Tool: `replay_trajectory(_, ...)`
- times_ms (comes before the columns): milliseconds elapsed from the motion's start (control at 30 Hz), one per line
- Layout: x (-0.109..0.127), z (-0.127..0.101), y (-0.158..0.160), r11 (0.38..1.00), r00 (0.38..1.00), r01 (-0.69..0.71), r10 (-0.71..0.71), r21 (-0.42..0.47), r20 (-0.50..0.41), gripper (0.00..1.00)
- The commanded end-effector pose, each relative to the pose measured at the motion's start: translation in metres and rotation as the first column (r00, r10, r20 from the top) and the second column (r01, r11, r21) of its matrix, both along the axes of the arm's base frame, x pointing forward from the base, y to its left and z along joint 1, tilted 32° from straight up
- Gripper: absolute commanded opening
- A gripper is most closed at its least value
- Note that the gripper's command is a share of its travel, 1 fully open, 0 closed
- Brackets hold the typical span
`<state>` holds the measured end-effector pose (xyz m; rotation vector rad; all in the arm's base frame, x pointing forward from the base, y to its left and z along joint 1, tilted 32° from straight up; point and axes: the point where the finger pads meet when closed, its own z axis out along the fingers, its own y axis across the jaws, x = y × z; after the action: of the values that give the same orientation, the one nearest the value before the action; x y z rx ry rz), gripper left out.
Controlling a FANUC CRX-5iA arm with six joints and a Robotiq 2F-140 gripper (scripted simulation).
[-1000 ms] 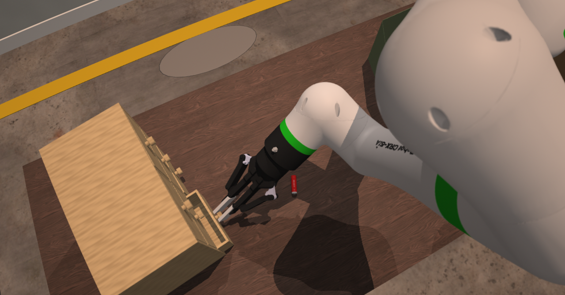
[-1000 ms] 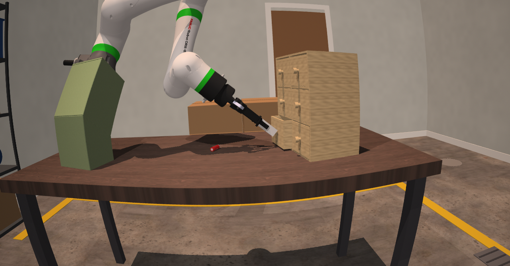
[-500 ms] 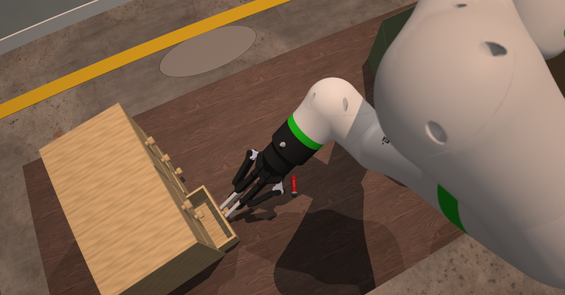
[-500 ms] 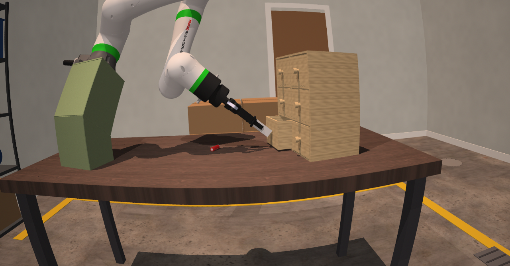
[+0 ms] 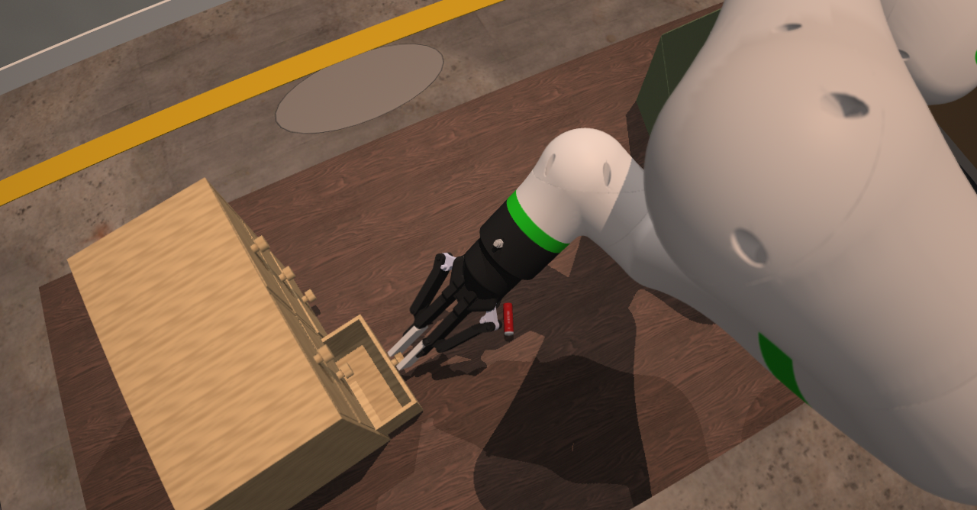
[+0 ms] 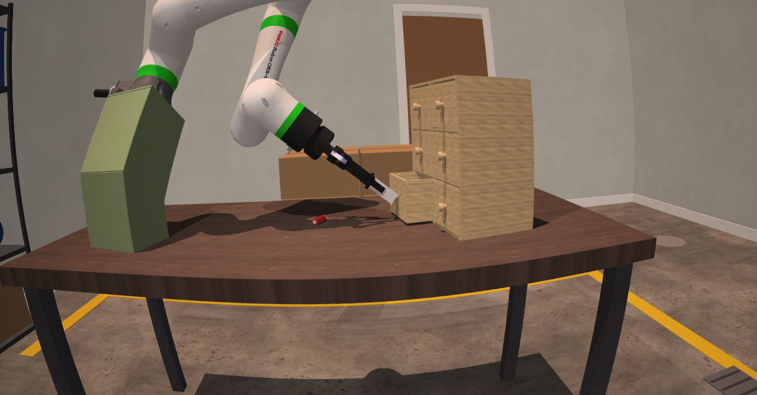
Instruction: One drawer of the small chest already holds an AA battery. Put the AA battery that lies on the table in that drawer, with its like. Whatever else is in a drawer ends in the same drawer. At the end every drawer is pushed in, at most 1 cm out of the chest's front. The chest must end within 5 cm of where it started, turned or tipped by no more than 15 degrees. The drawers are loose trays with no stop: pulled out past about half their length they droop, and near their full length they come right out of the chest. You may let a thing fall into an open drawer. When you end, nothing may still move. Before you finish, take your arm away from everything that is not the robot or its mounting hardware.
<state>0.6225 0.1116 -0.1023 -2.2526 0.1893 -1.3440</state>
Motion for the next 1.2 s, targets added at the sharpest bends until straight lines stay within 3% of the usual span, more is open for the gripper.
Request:
replay_trajectory(0,-0.0018,-0.0004,-0.0003,1.000,1.000,0.000,0.000,0.000,0.000,0.08)
replay_trajectory(1000,-0.0053,-0.0012,-0.0004,1.000,1.000,0.000,0.000,0.000,0.000,0.08)
replay_trajectory(1167,-0.0053,-0.0012,-0.0004,1.000,1.000,0.000,0.000,0.000,0.000,0.15)
